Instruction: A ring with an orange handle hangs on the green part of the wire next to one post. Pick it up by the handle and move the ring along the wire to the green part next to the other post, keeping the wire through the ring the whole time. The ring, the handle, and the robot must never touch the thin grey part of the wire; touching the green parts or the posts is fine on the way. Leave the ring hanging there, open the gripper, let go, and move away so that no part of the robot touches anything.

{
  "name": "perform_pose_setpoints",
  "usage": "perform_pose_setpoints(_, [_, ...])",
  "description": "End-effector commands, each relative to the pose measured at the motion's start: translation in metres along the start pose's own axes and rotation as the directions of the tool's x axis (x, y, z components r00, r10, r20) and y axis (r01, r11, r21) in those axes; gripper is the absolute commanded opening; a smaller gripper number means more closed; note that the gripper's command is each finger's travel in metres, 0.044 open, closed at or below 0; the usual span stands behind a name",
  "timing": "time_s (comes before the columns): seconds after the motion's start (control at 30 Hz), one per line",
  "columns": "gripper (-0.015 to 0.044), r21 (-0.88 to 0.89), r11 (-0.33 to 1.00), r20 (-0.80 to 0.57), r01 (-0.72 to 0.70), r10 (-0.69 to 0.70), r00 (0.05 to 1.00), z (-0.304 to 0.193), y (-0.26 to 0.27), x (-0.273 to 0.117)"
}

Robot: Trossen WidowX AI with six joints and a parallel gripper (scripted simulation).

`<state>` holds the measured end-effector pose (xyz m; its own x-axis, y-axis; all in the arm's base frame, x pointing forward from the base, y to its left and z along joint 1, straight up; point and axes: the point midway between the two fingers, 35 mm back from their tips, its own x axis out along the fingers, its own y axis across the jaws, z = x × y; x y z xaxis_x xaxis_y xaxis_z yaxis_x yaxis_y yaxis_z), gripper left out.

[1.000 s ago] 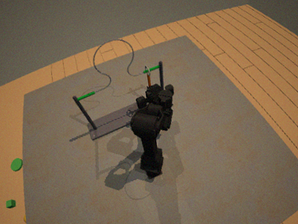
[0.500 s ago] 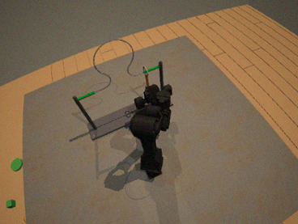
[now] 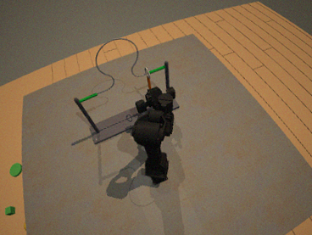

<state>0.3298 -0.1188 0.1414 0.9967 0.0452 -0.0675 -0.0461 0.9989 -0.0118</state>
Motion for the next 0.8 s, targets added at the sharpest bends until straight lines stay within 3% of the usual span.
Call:
perform_pose_setpoints(0.0, [-0.0150,0.012,1.000,-0.005,0.000,0.000,1.000,-0.002,0.006,-0.001])
perform_pose_setpoints(0.77, [-0.0150,0.198,0.980,-0.001,-0.018,0.019,1.000,0.001,0.052,-0.001])
